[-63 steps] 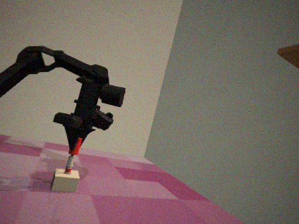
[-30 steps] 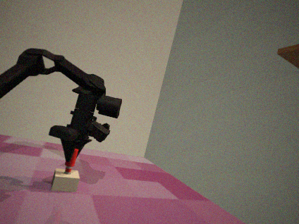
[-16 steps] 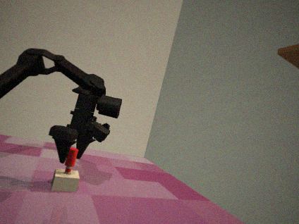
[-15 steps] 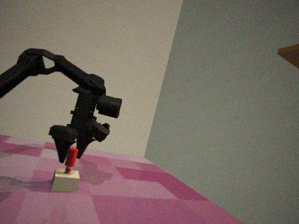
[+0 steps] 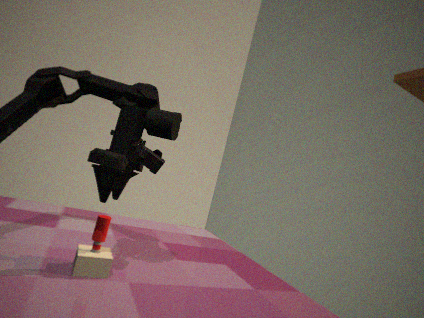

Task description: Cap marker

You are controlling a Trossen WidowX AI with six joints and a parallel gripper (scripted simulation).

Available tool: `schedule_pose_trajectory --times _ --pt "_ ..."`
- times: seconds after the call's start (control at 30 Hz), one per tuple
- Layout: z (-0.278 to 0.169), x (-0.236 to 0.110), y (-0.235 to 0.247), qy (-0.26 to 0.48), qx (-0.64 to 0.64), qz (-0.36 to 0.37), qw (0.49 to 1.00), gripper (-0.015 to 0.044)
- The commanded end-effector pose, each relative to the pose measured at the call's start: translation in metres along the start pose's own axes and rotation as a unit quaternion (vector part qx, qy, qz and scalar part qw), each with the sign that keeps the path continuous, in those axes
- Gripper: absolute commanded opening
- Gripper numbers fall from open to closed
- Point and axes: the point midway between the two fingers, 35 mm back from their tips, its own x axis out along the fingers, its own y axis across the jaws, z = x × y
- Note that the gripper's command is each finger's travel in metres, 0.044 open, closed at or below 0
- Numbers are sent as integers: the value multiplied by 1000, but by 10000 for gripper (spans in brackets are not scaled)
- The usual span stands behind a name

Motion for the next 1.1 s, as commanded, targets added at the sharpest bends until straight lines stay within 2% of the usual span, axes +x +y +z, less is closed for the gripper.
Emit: schedule_pose_trajectory --times 0.0,0.07,0.33,1.07 --pt "0 3 -1 0 -171 -1 985 256" --pt "0 4 -1 -1 -205 0 979 204" --pt "0 4 -1 -1 -205 0 979 0" --pt "0 18 -1 -1 -206 0 979 0"
